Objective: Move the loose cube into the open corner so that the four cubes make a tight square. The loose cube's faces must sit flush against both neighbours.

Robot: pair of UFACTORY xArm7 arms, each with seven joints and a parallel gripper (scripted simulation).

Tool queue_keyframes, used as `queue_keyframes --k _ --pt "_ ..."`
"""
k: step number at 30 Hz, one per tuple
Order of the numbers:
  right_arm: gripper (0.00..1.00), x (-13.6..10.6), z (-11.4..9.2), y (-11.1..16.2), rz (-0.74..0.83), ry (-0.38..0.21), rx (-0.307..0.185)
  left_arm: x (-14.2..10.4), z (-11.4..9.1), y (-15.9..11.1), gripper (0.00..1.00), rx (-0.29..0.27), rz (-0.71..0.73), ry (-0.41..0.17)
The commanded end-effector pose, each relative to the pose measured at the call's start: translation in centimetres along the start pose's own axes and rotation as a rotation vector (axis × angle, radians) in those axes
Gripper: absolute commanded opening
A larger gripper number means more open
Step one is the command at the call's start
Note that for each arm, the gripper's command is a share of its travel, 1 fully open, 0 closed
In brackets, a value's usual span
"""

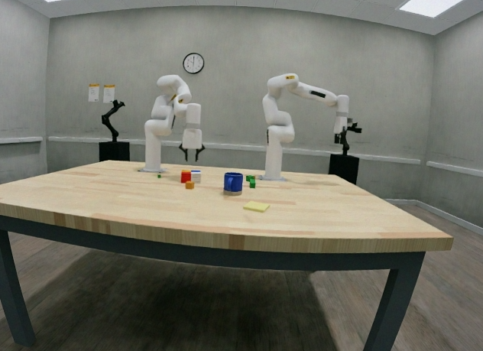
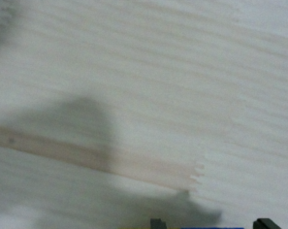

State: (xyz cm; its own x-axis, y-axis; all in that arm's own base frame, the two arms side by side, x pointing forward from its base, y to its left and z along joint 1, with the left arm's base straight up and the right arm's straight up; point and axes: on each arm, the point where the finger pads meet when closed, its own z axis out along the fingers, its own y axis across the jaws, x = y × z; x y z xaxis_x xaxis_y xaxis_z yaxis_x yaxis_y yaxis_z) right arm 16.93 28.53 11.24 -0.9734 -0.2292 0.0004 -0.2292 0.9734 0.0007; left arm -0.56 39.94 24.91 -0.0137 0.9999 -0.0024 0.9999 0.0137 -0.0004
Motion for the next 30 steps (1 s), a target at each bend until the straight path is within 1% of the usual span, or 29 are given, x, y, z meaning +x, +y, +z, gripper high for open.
queue_keyframes --k 1,22,24,27,30 --pt "0.48 0.08 -1.28 -0.11 0.000 -0.001 0.000 0.06 -0.09 0.01 1.00 0.000 0.000 0.002" --pt "0.48 0.08 -1.55 -0.11 0.000 -0.002 0.000 0.06 -0.09 0.01 1.00 0.000 0.000 0.002" --pt "0.47 0.07 -1.56 -0.09 0.004 -0.002 -0.001 0.06 -0.09 0.01 1.00 0.000 0.000 0.002" --pt "0.47 -0.14 -1.69 0.12 0.044 -0.004 -0.002 0.06 -0.09 0.01 1.00 0.000 0.000 0.002" --pt "0.47 -0.70 -2.01 0.68 0.154 -0.011 -0.004 0.06 -0.09 0.01 1.00 0.000 0.000 0.002"
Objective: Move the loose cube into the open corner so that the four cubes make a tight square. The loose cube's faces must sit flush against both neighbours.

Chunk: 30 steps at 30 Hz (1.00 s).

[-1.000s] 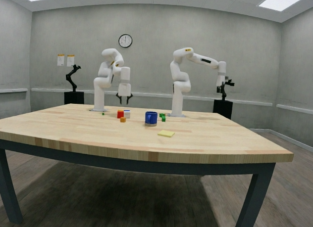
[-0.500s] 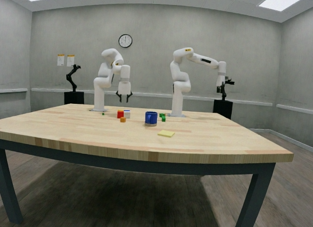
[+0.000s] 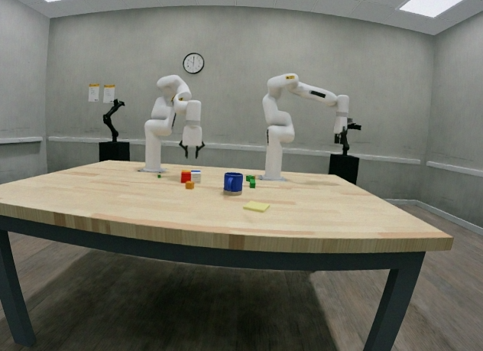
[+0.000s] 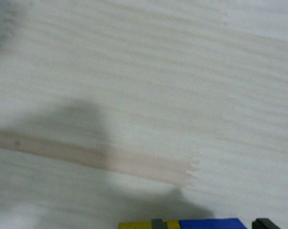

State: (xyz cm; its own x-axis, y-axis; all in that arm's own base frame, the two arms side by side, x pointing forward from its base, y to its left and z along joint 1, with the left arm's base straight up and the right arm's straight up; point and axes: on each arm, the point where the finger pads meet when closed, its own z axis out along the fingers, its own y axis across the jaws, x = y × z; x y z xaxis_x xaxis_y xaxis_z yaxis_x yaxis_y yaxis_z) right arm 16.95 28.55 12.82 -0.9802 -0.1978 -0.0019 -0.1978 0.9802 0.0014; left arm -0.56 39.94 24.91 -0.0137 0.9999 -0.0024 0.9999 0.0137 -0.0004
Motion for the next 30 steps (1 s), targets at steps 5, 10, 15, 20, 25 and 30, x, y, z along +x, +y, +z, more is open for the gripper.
queue_keyframes --k 5,10,15,20,25,30 --pt "0.47 -2.3 -1.1 2.4 0.379 -0.018 -0.012 0.1 -0.1 0.0 1.00 0.000 0.000 0.002" --pt "0.47 -3.5 -1.3 3.7 0.570 -0.022 -0.024 0.1 -0.1 0.0 1.00 0.000 0.000 0.002" --pt "0.47 -5.4 -1.0 5.8 0.756 -0.021 -0.043 0.1 -0.1 0.0 1.00 0.000 0.000 0.002" --pt "0.47 -6.7 -0.3 7.1 0.954 -0.018 -0.064 0.1 -0.1 0.0 1.00 0.000 0.000 0.002" --pt "0.47 -7.0 0.0 7.5 1.072 -0.015 -0.071 0.1 -0.1 0.0 1.00 0.000 0.000 0.002" --pt "0.47 -7.1 0.1 7.6 1.325 -0.005 -0.059 0.1 -0.1 0.0 1.00 0.000 0.000 0.002"
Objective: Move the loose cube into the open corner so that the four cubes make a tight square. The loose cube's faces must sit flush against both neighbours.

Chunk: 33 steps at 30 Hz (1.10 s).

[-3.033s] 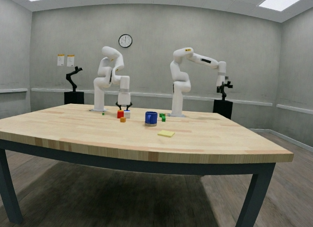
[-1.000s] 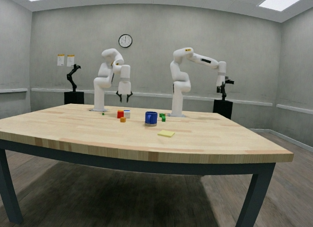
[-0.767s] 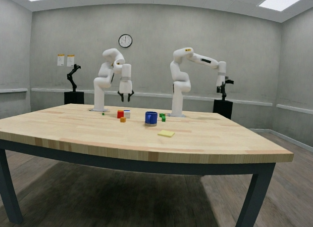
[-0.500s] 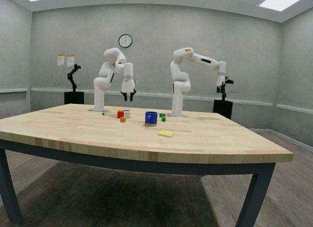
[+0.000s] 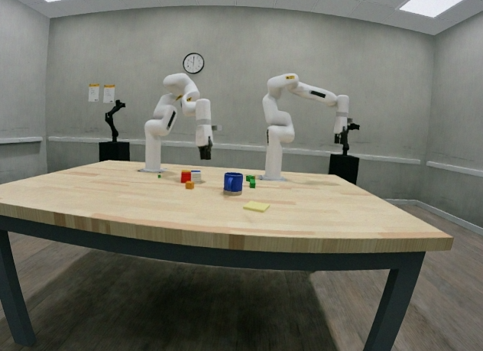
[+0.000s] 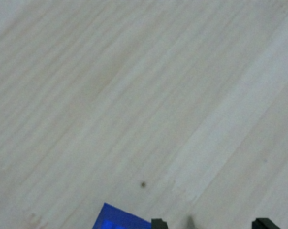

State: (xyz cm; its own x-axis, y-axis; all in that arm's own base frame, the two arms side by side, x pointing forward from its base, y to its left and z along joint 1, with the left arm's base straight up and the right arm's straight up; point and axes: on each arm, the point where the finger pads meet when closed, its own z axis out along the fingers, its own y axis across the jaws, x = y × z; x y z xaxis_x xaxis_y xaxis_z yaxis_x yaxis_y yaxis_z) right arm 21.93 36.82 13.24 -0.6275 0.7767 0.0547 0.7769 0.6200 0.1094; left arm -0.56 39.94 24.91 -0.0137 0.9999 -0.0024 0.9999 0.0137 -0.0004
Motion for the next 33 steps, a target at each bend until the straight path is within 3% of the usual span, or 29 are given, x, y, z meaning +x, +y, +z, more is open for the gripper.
queue_keyframes --k 1,6,33 --pt "0.47 0.09 0.53 0.67 0.269 -0.046 0.056 0.06 -0.09 0.01 1.00 0.000 0.000 0.002" --pt "0.47 0.09 0.53 0.67 0.446 -0.077 0.094 0.06 -0.09 0.01 1.00 0.000 0.000 0.002" --pt "0.47 0.09 0.67 0.65 0.446 -0.077 0.094 0.06 -0.09 0.01 1.00 0.000 0.000 0.002"
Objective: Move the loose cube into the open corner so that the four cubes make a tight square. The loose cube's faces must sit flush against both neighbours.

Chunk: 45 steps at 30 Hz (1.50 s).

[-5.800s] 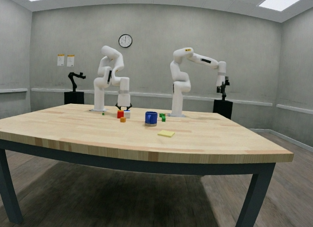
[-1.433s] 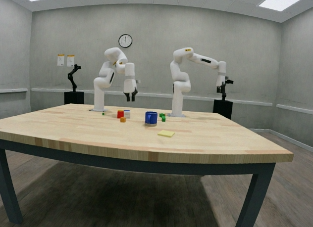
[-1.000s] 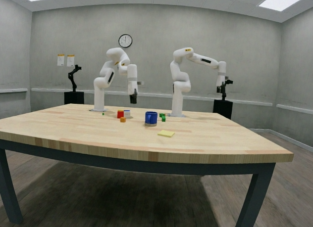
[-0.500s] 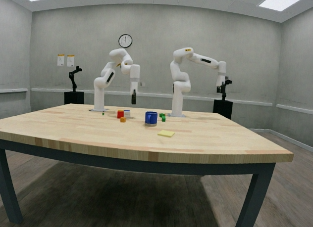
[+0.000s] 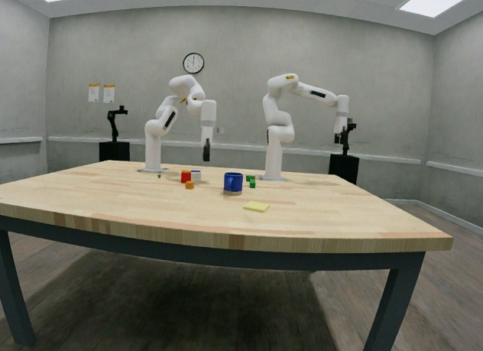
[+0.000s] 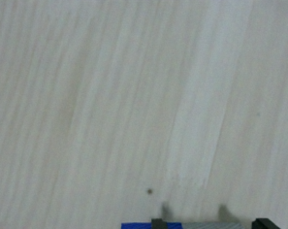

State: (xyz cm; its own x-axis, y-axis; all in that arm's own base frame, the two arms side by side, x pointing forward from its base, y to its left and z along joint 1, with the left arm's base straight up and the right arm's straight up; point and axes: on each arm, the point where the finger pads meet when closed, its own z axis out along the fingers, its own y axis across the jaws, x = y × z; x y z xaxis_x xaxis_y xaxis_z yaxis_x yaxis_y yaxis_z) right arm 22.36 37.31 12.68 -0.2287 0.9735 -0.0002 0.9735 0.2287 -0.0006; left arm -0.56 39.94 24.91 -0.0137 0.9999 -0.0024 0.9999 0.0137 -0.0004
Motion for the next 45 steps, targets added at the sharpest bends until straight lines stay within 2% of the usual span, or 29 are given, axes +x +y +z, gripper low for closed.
queue_keyframes --k 1,13,28,45 --pt "0.47 0.0 0.1 0.1 0.000 0.002 -0.002 0.1 -0.1 0.0 1.00 0.000 0.000 0.002" --pt "0.47 0.1 1.6 0.1 0.001 0.002 -0.002 0.1 -0.1 0.0 1.00 0.000 0.000 0.002" --pt "0.47 0.1 5.9 0.1 0.001 0.002 -0.002 0.1 -0.1 0.0 1.00 0.000 0.000 0.002" --pt "0.47 0.1 9.2 0.1 0.001 0.002 -0.002 0.1 -0.1 0.0 1.00 0.000 0.000 0.002"
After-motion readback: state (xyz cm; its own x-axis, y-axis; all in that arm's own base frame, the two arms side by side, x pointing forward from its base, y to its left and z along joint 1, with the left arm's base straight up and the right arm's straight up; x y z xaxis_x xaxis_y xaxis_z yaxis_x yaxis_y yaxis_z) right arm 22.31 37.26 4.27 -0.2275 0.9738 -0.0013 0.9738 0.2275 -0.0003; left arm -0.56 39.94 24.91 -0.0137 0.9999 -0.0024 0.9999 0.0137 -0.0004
